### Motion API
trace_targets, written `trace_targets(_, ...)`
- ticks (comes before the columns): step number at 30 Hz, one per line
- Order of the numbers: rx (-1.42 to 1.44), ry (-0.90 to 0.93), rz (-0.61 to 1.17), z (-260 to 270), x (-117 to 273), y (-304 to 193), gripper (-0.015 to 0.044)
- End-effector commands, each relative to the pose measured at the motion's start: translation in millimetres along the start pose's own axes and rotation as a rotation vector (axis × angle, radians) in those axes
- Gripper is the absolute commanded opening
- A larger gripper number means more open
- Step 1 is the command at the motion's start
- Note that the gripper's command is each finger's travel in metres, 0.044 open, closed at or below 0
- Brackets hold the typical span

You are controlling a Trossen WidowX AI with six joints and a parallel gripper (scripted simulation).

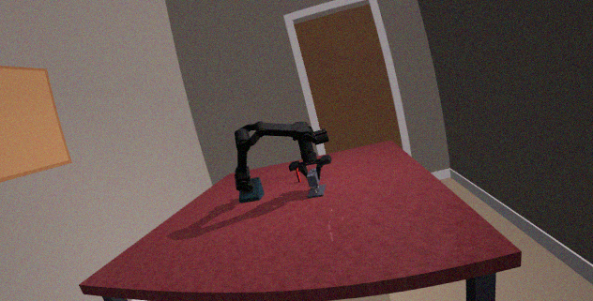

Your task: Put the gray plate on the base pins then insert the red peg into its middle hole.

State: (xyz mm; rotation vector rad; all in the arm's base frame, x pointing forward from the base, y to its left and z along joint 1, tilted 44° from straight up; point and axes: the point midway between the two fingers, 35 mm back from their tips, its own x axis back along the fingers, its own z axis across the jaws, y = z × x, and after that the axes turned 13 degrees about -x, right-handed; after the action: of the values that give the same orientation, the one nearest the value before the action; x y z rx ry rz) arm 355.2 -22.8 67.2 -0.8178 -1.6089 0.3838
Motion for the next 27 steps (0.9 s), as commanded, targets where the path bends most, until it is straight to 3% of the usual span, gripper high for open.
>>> trace_targets(1, 0.002, 0.004, 0.001, 1, -9, -1, 0.0)
trace_targets(27, -0.007, 0.001, -0.006, 0, -29, -2, 0.0)
